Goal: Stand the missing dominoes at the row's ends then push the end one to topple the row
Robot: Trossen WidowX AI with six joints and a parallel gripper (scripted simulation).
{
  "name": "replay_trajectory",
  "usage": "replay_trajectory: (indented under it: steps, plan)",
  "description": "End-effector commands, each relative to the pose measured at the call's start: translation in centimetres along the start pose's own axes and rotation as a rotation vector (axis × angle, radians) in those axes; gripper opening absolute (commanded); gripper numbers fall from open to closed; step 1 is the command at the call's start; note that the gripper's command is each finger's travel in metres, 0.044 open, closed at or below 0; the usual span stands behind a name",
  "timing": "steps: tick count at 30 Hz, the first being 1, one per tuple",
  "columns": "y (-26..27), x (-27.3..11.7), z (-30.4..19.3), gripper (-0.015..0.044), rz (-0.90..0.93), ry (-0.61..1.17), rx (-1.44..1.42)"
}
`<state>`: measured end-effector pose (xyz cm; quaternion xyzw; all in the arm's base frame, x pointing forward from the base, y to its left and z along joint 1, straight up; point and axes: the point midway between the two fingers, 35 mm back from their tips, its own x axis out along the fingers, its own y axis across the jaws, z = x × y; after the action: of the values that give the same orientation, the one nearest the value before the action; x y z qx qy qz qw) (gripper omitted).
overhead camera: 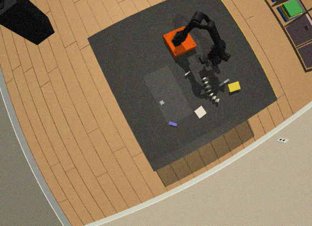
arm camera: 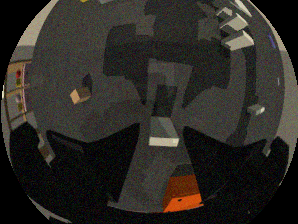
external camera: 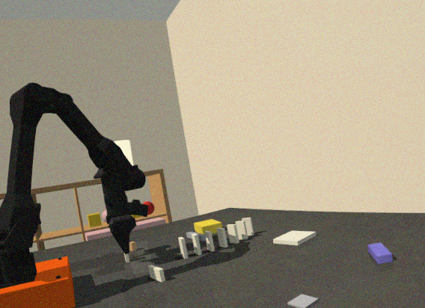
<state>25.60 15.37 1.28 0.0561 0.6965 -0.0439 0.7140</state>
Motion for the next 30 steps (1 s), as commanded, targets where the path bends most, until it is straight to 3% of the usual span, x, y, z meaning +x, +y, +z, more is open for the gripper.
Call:
replay_trajectory:
  steps: [1, 3, 13, 22, 30]
  plan:
    - [0.0, 0.2, -0.1, 0.0151, -0.001, 0.008, 0.003]
    - [0.0, 0.2, -0.1, 0.0107, -0.001, 0.008, 0.003]
    - [0.0, 0.0, 0.0, 0.0107, -0.001, 0.008, 0.003]
    - [0.1, -13.1, 0.2, 0.0107, 0.000, 0.001, 0.000]
    - [-1.2, -13.5, 1.9, 0.0107, -0.002, 0.001, 0.002]
